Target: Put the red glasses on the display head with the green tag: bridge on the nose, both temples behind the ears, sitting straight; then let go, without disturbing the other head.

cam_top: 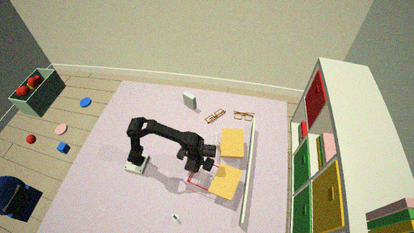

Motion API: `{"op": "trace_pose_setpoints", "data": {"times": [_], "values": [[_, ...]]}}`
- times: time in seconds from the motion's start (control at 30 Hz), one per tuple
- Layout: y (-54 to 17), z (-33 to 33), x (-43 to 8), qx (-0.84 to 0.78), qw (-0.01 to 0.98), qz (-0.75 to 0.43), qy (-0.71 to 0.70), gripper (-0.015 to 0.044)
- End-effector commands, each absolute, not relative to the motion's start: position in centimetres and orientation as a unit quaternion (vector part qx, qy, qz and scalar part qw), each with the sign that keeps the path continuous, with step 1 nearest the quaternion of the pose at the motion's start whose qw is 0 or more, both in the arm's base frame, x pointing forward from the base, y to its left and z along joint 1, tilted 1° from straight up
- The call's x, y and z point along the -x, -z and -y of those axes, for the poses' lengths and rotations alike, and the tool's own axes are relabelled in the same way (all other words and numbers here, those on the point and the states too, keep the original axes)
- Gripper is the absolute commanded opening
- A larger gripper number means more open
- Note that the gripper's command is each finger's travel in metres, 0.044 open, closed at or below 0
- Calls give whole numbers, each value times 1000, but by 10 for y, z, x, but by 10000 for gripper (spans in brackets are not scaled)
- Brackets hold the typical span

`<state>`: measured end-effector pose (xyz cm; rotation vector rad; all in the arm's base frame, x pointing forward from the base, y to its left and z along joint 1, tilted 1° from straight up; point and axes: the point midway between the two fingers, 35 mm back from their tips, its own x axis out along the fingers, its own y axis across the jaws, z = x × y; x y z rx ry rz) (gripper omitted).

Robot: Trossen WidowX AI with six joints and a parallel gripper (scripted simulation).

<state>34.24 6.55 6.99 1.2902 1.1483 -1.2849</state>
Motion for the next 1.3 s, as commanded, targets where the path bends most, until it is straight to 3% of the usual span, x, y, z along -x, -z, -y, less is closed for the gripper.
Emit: {"op": "trace_pose_setpoints", "data": {"times": [0.0,1.27], "values": [[-74,-66,-350,-531,477,-469,520,0],[-76,-62,-391,-533,480,-466,518,0]]}}
